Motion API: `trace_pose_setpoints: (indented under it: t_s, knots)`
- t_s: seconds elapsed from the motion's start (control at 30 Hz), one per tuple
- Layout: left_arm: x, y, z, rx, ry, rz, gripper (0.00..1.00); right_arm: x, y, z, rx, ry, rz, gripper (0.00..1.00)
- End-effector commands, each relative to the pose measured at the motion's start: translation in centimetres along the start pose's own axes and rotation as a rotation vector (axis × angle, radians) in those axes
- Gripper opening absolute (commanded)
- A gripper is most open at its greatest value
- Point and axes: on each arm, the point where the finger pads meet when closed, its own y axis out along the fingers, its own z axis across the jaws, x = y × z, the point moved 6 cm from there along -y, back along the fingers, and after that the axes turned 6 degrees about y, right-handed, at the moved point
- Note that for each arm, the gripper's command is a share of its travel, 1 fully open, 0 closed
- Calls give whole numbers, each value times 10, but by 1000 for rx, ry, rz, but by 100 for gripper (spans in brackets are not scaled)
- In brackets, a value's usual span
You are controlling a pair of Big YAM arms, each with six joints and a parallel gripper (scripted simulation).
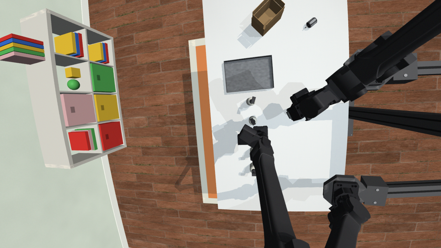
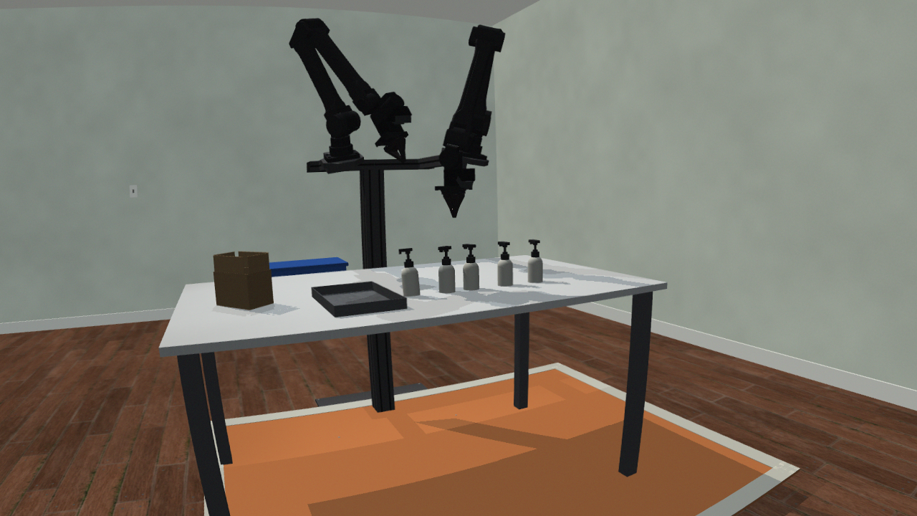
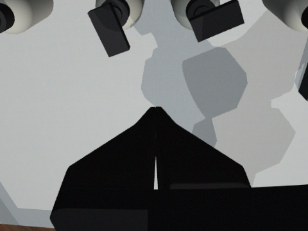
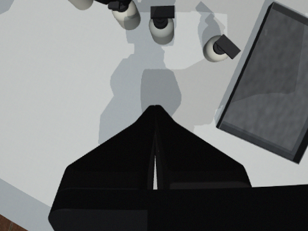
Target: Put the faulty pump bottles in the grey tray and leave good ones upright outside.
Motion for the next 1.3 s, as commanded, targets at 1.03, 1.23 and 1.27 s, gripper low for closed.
trace_pose_setpoints:
  t_s: [1.03,1.23,1.27]
  knots:
    - [38,59,-47,-12,-1,-26,0,3,-154,59,193,-213,-466,0]
    - [45,49,-50,-17,-3,-35,0,4,-154,59,193,-212,-467,0]
    - [41,57,-50,-8,7,-17,0,4,-154,59,193,-212,-467,0]
